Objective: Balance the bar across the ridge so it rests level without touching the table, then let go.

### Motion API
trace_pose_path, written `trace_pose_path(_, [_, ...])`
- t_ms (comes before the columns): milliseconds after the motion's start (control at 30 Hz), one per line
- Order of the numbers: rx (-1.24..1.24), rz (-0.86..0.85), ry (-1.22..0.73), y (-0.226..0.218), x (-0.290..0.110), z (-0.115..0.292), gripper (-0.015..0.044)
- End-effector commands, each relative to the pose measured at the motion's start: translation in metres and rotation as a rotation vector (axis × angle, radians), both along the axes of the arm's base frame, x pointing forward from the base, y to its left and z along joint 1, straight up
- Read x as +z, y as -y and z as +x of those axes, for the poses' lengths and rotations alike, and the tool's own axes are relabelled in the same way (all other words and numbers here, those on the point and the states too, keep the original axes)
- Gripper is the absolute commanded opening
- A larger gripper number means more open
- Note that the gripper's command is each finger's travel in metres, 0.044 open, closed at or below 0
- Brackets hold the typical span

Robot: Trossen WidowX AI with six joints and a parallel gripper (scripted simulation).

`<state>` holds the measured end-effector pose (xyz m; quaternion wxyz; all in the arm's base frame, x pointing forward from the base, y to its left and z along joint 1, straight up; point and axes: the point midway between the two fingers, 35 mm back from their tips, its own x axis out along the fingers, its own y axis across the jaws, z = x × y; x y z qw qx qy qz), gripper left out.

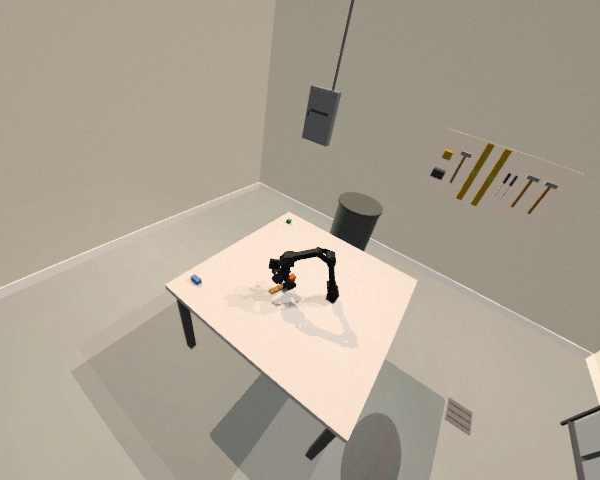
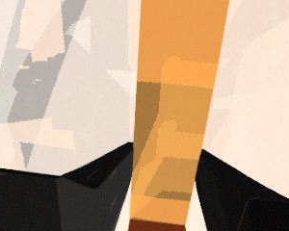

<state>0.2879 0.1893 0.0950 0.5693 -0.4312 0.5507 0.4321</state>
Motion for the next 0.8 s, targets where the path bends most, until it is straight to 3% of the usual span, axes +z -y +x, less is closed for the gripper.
trace_pose_path(0, [0.000, -0.002, 0.003, 0.0004, -0.0005, 0.0004, 0.0000])
trace_pose_path(767, [0.000, -0.002, 0.003, 0.0005, -0.0024, 0.0002, 0.0000])
